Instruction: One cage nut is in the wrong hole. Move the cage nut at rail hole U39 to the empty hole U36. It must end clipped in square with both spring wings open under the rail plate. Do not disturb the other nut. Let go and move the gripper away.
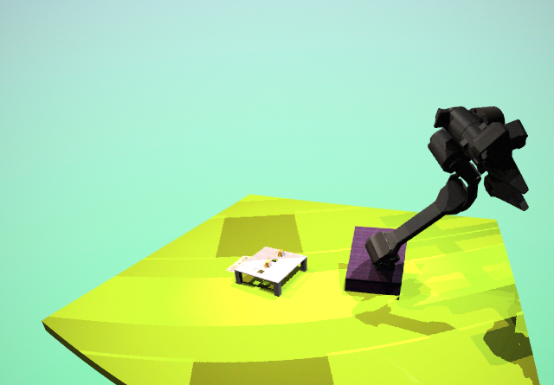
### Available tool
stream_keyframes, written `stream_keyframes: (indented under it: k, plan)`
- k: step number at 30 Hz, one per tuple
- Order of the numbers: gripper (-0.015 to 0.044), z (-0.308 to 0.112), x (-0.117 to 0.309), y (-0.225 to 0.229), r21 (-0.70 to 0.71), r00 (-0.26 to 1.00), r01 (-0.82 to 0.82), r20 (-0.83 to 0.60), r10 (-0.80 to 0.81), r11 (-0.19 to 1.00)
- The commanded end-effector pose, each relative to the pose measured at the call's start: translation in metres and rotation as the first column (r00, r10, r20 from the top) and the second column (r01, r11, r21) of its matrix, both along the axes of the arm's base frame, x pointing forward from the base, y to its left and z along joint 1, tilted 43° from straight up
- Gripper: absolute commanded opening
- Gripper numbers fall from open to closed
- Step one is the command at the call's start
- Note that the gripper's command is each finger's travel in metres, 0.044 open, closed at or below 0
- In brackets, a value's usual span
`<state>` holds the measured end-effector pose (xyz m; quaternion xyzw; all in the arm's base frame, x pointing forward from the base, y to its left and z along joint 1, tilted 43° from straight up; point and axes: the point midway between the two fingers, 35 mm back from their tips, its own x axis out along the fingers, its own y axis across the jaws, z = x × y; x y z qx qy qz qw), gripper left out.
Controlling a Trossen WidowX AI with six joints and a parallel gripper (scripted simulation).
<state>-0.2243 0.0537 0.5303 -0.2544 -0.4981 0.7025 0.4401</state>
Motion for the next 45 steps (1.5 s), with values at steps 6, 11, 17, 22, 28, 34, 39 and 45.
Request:
stream_keyframes:
  k: [6,11,17,22,28,34,39,45]
  plan:
    - [0.0440,0.029,0.056,0.036,0.028,0.992,0.069,-0.106,-0.066,0.997]
    - [0.0440,0.049,0.119,0.065,0.040,0.970,0.160,-0.191,-0.150,0.986]
    - [0.0440,0.061,0.216,0.093,0.042,0.908,0.321,-0.299,-0.294,0.946]
    - [0.0440,0.055,0.303,0.105,0.006,0.818,0.455,-0.398,-0.415,0.891]
    - [0.0440,0.025,0.407,0.108,-0.099,0.659,0.585,-0.520,-0.543,0.805]
    - [0.0440,-0.002,0.481,0.091,-0.172,0.499,0.709,-0.562,-0.659,0.684]
    - [0.0440,-0.042,0.538,0.073,-0.278,0.373,0.765,-0.544,-0.751,0.581]
    - [0.0440,-0.112,0.604,0.033,-0.443,0.171,0.792,-0.500,-0.849,0.420]
